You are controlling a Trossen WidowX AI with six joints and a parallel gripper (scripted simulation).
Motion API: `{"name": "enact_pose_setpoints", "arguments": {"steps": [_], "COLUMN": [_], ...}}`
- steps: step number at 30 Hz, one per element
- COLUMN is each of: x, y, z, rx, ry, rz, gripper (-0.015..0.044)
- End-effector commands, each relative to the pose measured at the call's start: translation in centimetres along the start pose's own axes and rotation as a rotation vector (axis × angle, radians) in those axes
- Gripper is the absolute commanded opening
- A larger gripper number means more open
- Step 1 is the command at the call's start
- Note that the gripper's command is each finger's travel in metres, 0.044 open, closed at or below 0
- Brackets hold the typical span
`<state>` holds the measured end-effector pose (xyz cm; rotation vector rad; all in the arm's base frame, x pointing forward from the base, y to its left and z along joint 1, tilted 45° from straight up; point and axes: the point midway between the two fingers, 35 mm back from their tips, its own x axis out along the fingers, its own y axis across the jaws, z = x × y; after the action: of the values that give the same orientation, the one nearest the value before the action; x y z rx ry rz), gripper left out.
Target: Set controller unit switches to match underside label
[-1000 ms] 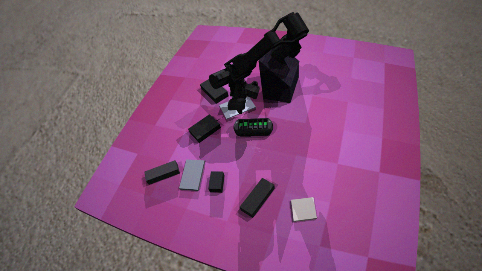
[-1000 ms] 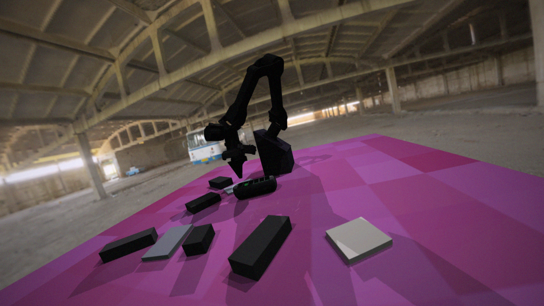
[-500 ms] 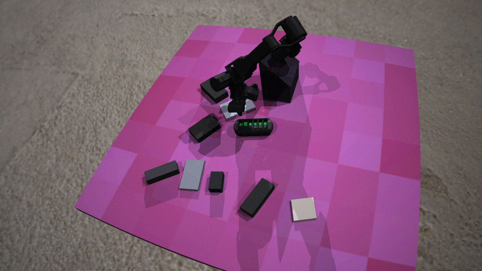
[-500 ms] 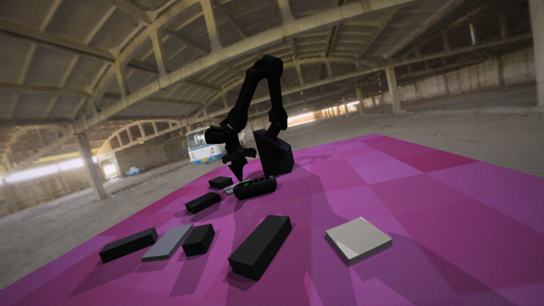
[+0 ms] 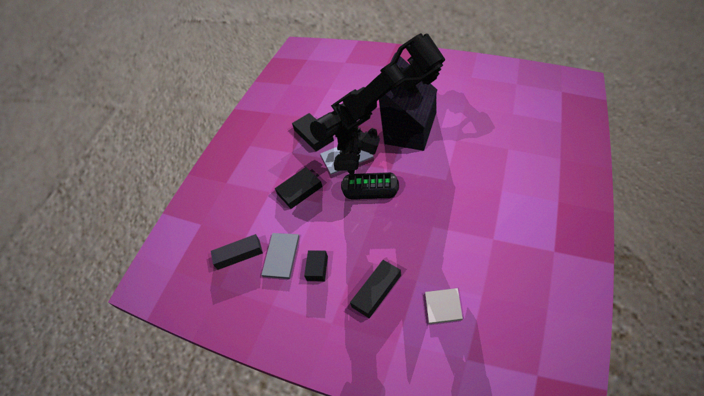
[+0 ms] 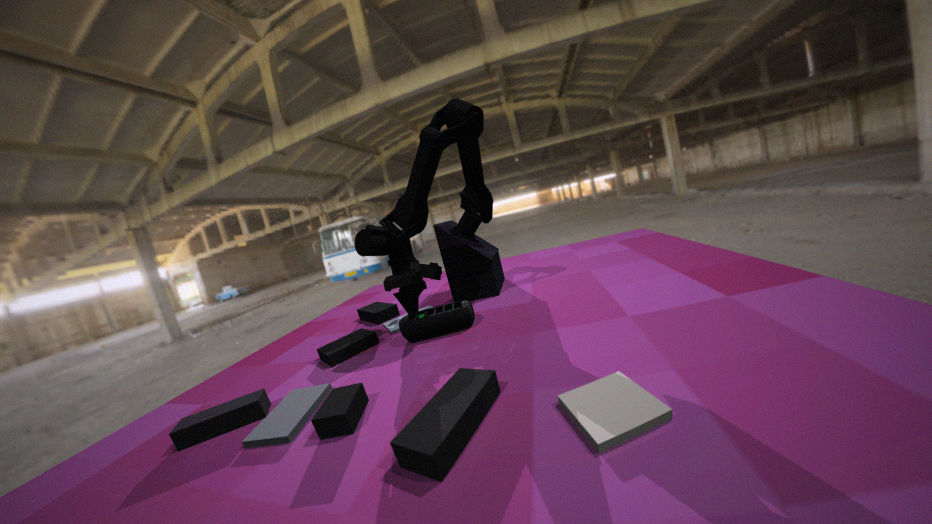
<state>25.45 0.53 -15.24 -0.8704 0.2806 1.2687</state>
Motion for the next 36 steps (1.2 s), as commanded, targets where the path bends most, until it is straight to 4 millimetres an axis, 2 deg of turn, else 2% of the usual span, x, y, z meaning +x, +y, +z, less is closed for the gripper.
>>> {"name": "enact_pose_setpoints", "arguments": {"steps": [1, 9, 36], "x": [0.6, 1.6, 1.9], "y": [0.3, 0.6, -0.3], "z": [0.2, 0.3, 0.3], "rx": [0.005, 0.003, 0.003], "ry": [-0.007, -0.010, -0.010], "rz": [0.000, -0.002, -0.002], "gripper": [0.0000, 0.0000, 0.0000]}}
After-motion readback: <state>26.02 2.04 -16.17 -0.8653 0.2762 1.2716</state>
